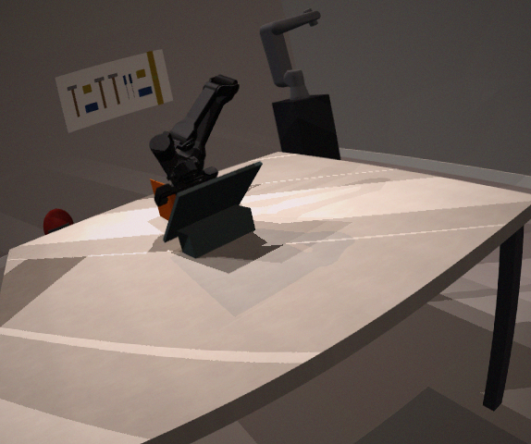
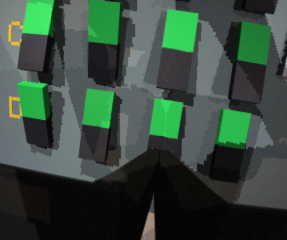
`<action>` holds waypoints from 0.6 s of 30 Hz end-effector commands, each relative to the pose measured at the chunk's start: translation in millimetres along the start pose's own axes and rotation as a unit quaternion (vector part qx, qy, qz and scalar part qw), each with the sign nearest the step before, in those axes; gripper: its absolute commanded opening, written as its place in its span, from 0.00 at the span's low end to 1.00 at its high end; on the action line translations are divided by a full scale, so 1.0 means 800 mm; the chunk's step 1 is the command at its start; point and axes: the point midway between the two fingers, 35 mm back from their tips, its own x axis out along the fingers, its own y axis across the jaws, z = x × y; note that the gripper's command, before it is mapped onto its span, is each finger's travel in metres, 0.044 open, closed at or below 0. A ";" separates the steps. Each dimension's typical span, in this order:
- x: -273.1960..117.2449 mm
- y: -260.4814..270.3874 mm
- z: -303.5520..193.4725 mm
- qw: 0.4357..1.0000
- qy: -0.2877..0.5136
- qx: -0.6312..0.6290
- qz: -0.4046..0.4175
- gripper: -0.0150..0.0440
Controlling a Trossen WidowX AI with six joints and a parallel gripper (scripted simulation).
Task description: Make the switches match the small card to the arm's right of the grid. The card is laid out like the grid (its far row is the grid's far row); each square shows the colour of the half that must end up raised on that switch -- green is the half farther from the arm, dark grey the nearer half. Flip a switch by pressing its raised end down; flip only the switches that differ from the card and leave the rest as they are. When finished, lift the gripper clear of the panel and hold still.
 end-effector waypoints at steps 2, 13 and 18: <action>0.001 -0.001 -0.001 1.000 0.001 0.001 -0.002 0.25; 0.003 -0.001 -0.001 1.000 0.001 0.001 -0.002 0.25; 0.003 -0.001 -0.001 1.000 0.001 0.001 -0.002 0.25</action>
